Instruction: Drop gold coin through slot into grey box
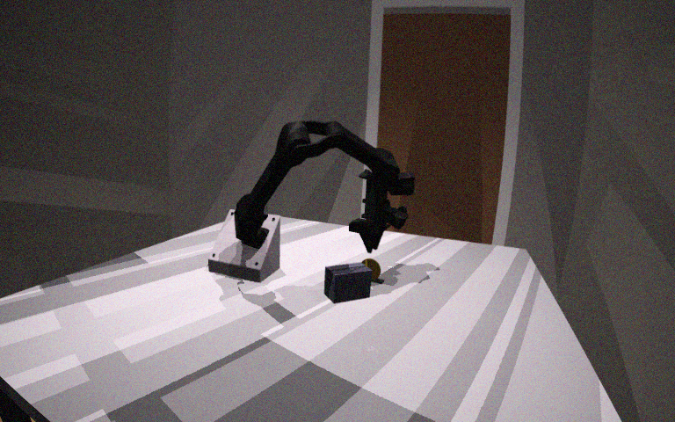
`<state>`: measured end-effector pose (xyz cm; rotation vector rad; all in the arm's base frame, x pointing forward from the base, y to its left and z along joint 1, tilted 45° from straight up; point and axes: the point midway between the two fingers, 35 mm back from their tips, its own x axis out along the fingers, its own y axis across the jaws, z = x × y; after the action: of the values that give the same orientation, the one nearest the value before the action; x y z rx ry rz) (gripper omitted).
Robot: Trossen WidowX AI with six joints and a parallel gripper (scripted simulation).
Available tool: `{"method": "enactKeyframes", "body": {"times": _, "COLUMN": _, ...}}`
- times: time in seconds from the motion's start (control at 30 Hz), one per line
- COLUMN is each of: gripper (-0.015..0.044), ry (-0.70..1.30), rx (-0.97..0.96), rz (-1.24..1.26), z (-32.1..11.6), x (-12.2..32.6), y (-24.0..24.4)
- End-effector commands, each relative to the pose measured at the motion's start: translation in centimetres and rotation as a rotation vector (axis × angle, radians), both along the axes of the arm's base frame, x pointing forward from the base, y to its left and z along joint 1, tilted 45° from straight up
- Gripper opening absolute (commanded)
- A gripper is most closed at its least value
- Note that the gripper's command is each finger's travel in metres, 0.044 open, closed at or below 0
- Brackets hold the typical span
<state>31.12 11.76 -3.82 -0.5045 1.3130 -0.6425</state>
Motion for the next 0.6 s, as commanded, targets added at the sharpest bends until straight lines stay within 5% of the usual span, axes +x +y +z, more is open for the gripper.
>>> {"method": "enactKeyframes", "body": {"times": 0.0, "gripper": 0.0161, "ry": 0.008, "rx": -0.01, "rz": 0.005, "z": -0.6, "x": 0.0, "y": -0.4}}
{"method": "enactKeyframes", "body": {"times": 0.57, "gripper": 0.0161, "ry": 0.008, "rx": -0.009, "rz": 0.005, "z": -2.6, "x": 0.4, "y": -2.2}}
